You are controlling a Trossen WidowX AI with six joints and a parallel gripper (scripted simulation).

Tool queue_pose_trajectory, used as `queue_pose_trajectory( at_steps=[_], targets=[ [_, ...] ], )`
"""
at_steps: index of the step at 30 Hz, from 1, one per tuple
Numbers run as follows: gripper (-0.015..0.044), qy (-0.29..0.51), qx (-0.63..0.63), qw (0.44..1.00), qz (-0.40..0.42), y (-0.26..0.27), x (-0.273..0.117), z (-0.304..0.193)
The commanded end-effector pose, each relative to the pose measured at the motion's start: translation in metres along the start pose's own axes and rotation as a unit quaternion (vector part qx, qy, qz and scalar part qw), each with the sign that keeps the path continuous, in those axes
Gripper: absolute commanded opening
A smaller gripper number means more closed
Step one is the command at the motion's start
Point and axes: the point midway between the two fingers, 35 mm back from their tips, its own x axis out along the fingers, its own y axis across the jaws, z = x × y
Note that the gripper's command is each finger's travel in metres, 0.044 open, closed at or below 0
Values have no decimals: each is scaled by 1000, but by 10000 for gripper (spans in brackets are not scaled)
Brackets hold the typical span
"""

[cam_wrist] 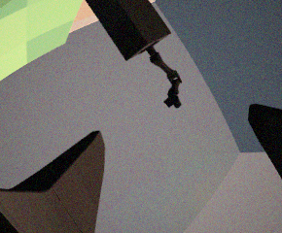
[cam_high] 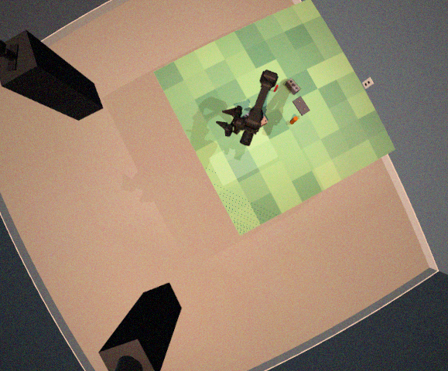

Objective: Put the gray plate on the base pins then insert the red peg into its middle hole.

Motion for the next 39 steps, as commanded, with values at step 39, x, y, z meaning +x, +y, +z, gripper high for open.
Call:
queue_pose_trajectory(
  at_steps=[39],
  targets=[
    [440,-643,195,739,49,60,-387,112]
  ],
)
